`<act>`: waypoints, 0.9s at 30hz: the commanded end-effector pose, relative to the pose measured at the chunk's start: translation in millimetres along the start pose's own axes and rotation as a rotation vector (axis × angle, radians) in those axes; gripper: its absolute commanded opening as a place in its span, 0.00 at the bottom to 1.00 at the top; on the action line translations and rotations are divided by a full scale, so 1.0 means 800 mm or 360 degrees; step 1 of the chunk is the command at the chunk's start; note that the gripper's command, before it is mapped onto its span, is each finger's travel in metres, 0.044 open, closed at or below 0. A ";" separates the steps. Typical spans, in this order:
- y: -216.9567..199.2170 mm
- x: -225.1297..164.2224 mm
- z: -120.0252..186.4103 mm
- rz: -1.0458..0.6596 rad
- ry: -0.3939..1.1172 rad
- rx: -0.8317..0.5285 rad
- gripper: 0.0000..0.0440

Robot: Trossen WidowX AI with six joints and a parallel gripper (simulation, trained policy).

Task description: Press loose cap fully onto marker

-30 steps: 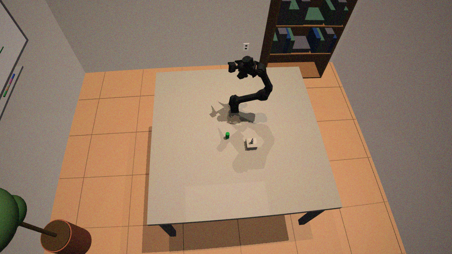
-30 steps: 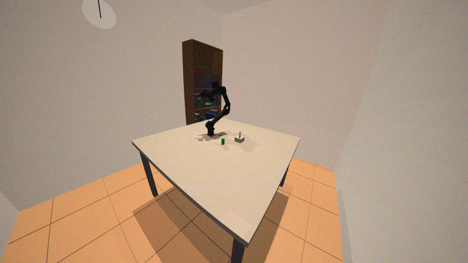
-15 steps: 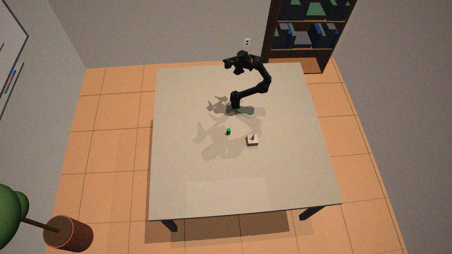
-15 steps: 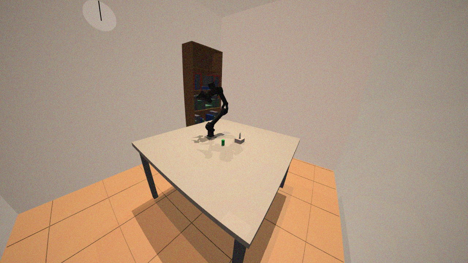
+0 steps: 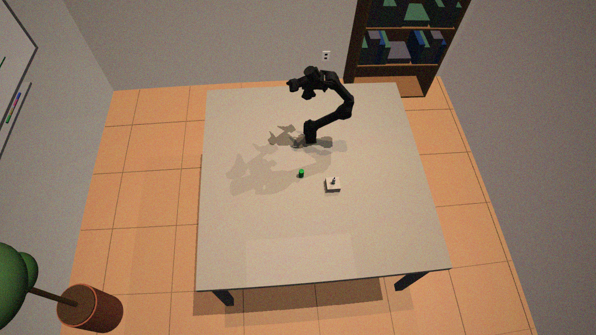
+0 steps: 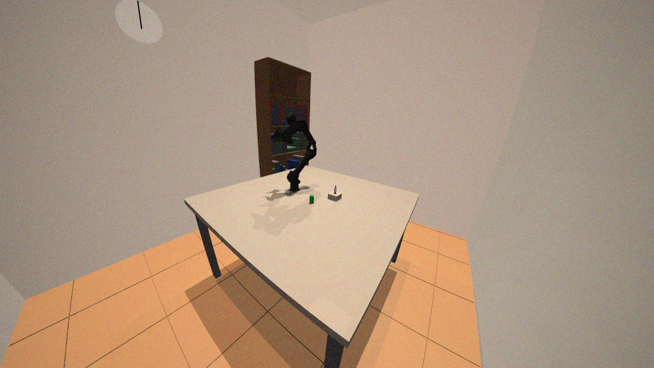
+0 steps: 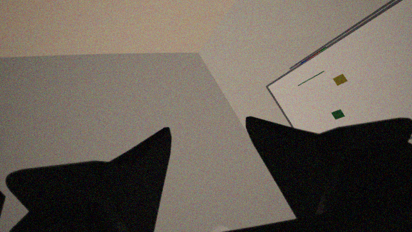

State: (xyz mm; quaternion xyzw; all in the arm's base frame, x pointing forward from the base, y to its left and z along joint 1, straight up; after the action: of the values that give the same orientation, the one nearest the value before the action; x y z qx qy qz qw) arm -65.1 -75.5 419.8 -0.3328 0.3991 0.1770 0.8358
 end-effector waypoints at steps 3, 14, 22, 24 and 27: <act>-0.017 0.007 -0.017 -0.0010 -0.0094 -0.0020 0.70; -0.044 0.021 -0.038 -0.0028 -0.0232 -0.0063 0.70; -0.063 0.033 -0.051 -0.0039 -0.0330 -0.0081 0.70; -0.068 0.036 -0.055 -0.0042 -0.0354 -0.0084 0.70; -0.075 0.042 -0.059 -0.0046 -0.0389 -0.0087 0.70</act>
State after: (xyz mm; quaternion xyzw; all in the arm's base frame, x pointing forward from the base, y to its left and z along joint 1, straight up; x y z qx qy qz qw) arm -41.8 -140.3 401.2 -0.3409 0.2992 0.2113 0.8658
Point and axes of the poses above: the point midway between the two fingers, 35 mm back from their tips, its own z axis back along the fingers, its own y axis across the jaws, x = y × z, the point moved 3 cm from there along z, back along the fingers, and after that the axes turned 2 degrees about -z, right-handed, at the moved point
